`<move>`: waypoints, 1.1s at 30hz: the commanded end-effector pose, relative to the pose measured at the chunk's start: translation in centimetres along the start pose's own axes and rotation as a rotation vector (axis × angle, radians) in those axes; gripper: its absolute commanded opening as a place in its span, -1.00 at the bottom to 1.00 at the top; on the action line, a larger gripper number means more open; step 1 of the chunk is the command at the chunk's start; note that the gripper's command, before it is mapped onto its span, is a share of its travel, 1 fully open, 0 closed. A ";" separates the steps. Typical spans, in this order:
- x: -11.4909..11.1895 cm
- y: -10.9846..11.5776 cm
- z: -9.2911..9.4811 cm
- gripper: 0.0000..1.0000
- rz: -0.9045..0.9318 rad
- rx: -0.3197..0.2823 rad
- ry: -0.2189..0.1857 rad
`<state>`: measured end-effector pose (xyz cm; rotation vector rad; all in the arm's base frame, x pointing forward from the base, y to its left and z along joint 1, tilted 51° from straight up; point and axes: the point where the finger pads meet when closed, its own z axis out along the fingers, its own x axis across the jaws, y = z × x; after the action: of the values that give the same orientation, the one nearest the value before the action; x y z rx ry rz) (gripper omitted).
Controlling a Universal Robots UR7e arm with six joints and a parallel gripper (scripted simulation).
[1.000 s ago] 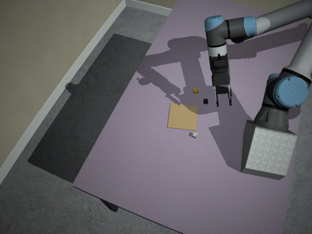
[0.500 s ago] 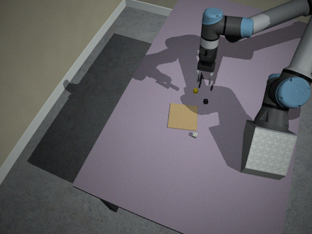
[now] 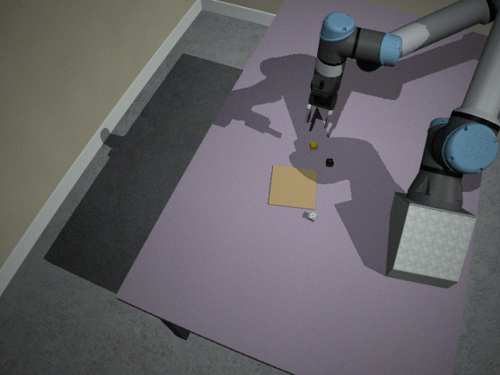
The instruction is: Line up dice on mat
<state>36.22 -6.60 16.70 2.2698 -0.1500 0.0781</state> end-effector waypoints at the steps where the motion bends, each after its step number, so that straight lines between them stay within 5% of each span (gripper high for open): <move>1: 0.4 0.3 0.0 1.00 0.010 -0.013 0.010; 33: 0.5 0.4 1.0 1.00 0.011 -0.015 0.012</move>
<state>36.64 -7.28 16.70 2.2529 -0.1563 0.0961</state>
